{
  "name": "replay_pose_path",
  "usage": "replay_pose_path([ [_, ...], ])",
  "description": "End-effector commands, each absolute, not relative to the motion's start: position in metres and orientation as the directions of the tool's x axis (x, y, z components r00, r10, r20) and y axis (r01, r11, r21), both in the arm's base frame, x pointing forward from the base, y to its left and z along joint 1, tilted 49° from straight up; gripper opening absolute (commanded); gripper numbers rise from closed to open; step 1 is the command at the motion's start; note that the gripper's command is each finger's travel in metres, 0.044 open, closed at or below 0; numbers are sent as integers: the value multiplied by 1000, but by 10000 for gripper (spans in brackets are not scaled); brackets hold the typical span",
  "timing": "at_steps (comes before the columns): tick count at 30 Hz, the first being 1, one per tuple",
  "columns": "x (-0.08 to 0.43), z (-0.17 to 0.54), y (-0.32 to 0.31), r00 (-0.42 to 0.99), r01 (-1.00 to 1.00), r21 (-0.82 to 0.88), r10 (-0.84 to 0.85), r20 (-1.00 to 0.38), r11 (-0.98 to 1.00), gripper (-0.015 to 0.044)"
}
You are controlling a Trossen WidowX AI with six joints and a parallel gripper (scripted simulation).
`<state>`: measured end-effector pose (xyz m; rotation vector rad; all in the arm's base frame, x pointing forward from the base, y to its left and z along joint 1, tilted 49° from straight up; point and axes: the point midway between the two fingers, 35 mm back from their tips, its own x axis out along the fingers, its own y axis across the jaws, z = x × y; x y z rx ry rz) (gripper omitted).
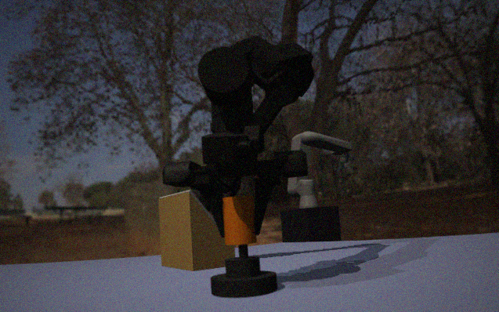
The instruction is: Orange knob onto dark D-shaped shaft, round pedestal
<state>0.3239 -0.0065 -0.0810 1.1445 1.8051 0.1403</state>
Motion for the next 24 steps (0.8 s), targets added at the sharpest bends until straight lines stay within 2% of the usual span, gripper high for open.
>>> replay_pose_path([
  [1,324,-77,-9,-93,691,497,746,-660,525,0],
  [24,327,-81,-10,-92,691,497,746,-660,525,0],
])
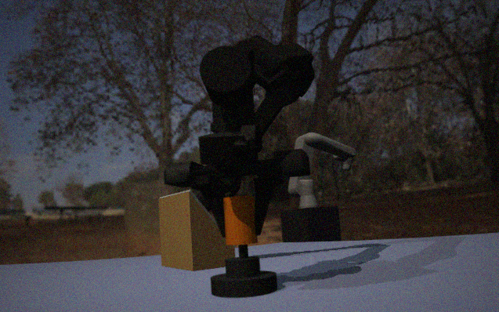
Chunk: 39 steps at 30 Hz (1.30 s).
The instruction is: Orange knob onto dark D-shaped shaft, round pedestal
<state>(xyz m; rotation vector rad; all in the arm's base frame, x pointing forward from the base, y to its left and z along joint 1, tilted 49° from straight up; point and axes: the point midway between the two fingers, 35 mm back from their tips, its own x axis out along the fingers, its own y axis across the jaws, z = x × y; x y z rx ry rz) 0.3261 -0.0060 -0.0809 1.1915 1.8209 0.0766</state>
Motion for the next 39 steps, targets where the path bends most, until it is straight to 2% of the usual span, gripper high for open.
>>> replay_pose_path([
  [1,327,-81,-10,-92,691,497,746,-660,525,0],
  [39,326,-80,-10,-93,709,482,746,-660,515,0],
])
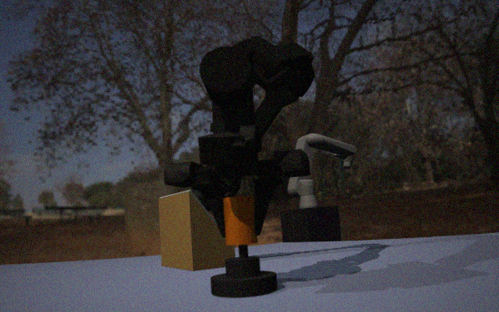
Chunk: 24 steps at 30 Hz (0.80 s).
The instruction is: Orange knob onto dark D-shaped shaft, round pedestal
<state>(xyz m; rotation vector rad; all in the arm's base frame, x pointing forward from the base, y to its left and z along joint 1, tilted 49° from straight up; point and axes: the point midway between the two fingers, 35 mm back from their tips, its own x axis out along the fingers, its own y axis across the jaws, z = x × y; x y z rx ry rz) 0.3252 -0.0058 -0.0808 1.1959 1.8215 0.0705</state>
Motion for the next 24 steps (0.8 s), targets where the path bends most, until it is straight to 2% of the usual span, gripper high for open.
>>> replay_pose_path([
  [1,326,-80,-10,-93,728,466,746,-660,503,0],
  [6,325,-81,-12,-92,825,368,745,-660,429,0],
  [24,324,-84,-5,-93,825,369,746,-660,428,0],
])
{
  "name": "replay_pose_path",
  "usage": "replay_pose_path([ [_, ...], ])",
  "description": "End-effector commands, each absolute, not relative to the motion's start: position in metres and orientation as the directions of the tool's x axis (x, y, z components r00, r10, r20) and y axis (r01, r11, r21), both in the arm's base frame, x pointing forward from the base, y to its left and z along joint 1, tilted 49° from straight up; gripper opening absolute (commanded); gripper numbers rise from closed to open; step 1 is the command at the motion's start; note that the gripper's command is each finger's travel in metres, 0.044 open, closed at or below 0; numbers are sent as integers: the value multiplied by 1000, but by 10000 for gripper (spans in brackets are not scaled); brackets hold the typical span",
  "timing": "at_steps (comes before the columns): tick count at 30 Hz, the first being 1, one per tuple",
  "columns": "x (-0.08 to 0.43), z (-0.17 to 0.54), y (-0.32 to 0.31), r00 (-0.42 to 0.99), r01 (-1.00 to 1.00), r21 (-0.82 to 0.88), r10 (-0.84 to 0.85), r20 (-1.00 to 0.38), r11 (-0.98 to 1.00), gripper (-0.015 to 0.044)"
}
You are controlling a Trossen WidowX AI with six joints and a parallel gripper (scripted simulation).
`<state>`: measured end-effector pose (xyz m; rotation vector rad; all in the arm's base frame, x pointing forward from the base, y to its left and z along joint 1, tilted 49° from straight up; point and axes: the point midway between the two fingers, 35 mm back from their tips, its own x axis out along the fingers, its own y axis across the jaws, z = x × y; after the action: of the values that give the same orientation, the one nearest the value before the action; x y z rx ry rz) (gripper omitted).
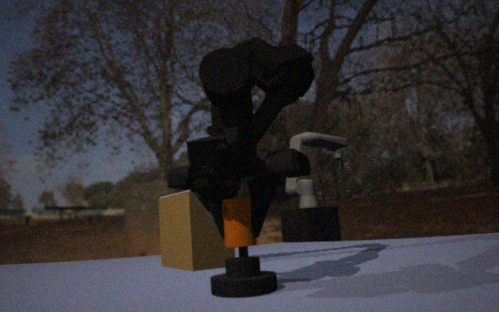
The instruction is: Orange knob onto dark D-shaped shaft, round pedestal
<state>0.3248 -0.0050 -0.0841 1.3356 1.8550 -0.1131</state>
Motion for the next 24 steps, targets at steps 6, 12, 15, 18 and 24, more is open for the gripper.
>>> replay_pose_path([
  [6,325,-88,-1,-92,821,373,746,-660,432,0],
  [12,325,-93,4,-92,821,374,746,-659,432,0],
  [15,324,-95,7,-93,821,374,746,-659,432,0],
  [18,325,-93,7,-99,815,374,743,-662,443,0],
  [24,325,-93,7,-99,815,374,743,-662,443,26],
])
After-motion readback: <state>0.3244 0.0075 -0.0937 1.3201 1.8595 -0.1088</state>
